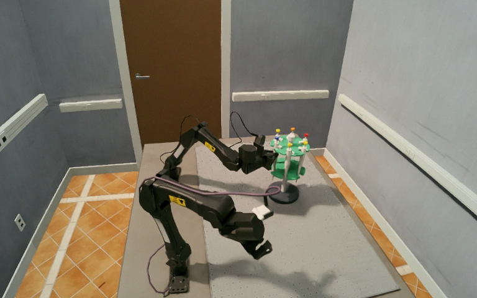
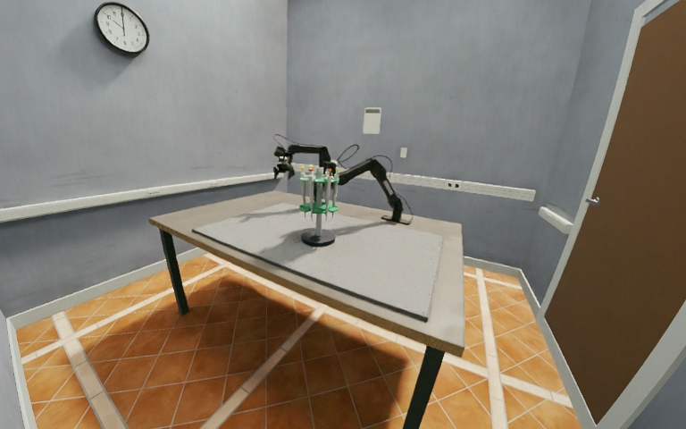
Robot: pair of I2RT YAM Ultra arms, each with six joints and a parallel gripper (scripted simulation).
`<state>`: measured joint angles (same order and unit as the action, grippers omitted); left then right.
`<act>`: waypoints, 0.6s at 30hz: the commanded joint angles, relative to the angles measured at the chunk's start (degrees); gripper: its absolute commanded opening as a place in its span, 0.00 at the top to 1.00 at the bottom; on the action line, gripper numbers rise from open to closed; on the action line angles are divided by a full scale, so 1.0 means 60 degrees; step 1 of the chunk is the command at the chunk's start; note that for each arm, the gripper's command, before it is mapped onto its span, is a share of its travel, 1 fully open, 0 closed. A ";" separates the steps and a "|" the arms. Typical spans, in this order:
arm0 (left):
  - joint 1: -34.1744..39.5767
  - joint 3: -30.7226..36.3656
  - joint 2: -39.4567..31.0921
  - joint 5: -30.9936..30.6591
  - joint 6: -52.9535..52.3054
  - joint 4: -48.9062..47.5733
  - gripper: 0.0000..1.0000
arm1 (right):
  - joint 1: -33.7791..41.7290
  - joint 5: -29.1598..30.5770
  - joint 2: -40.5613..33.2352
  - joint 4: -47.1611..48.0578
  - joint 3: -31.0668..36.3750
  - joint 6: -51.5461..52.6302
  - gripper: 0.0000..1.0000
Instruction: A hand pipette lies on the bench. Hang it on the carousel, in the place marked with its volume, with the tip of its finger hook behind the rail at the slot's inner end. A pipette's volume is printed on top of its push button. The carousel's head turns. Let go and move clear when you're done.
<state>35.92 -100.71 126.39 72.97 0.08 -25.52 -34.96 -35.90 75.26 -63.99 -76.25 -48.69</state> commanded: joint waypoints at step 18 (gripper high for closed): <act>-0.0002 -0.0046 -0.0079 0.0066 -0.0011 -0.0068 0.50 | -0.0117 -0.0202 0.0036 0.0135 -0.0103 -0.0065 0.00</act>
<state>35.92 -100.73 126.37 72.99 0.08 -25.67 -34.96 -35.90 75.26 -63.99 -76.25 -48.69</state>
